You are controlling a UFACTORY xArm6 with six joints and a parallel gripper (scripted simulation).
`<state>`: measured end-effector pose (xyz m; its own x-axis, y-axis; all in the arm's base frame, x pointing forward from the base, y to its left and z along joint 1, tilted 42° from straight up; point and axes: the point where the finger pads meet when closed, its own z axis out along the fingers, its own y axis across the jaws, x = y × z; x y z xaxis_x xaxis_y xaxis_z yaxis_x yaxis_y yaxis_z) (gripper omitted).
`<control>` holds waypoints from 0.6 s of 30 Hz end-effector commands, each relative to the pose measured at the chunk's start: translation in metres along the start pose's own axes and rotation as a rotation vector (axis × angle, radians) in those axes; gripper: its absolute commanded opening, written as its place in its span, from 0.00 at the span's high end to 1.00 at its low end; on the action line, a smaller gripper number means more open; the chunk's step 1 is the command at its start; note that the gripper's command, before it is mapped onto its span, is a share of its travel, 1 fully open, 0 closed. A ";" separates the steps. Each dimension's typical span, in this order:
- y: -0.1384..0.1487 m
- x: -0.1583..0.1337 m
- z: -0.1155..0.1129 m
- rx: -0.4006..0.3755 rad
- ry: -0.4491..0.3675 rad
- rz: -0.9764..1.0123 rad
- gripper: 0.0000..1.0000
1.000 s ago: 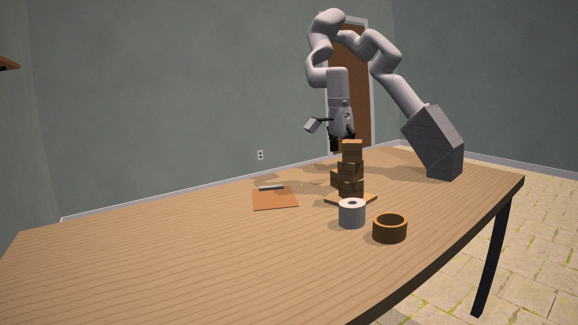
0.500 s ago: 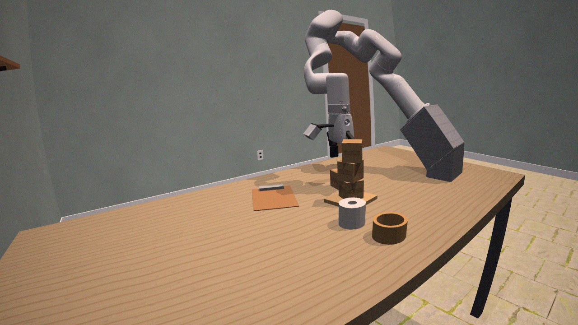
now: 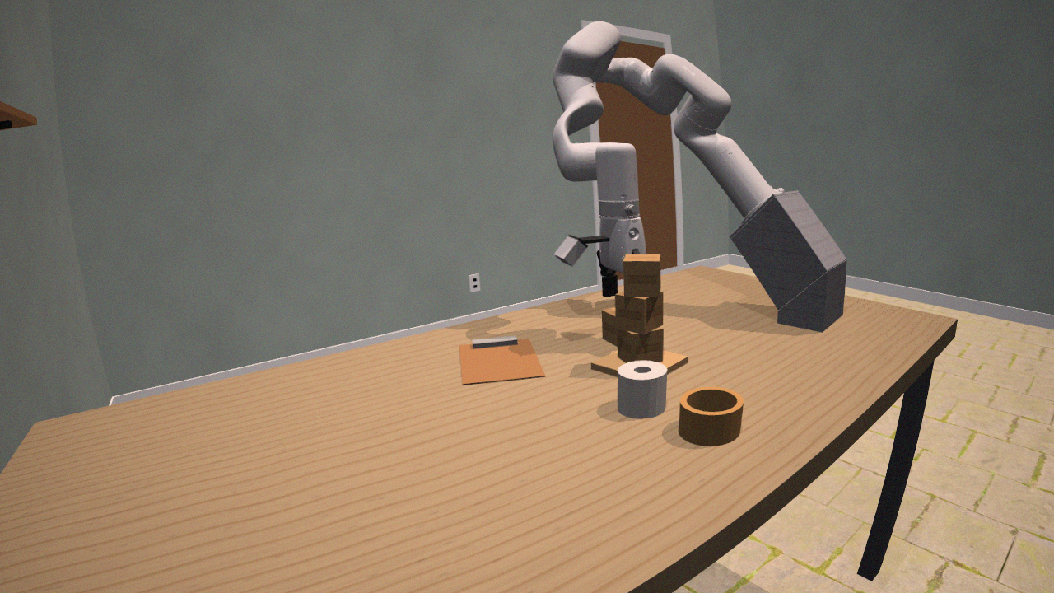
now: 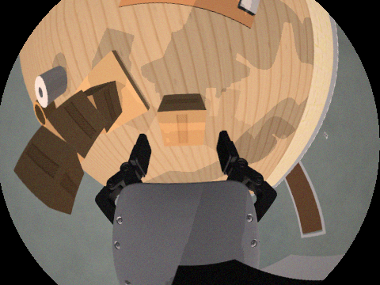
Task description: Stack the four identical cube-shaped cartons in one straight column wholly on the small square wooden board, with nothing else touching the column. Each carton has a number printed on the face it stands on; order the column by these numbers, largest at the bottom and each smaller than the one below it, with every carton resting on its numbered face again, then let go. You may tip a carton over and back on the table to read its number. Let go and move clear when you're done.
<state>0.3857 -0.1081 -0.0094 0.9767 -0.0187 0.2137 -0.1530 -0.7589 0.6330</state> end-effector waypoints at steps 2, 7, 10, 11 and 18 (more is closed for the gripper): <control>0.000 0.001 0.005 0.001 0.003 0.001 0.00; 0.000 0.001 0.010 0.000 0.003 0.001 0.00; 0.000 0.002 0.013 0.000 0.003 0.001 0.00; 0.000 0.002 0.014 0.000 0.003 0.001 0.00; 0.000 0.002 0.022 0.000 0.003 0.001 0.00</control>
<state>0.3893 -0.1205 -0.0232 0.9766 -0.0185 0.2143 -0.1534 -0.7582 0.6337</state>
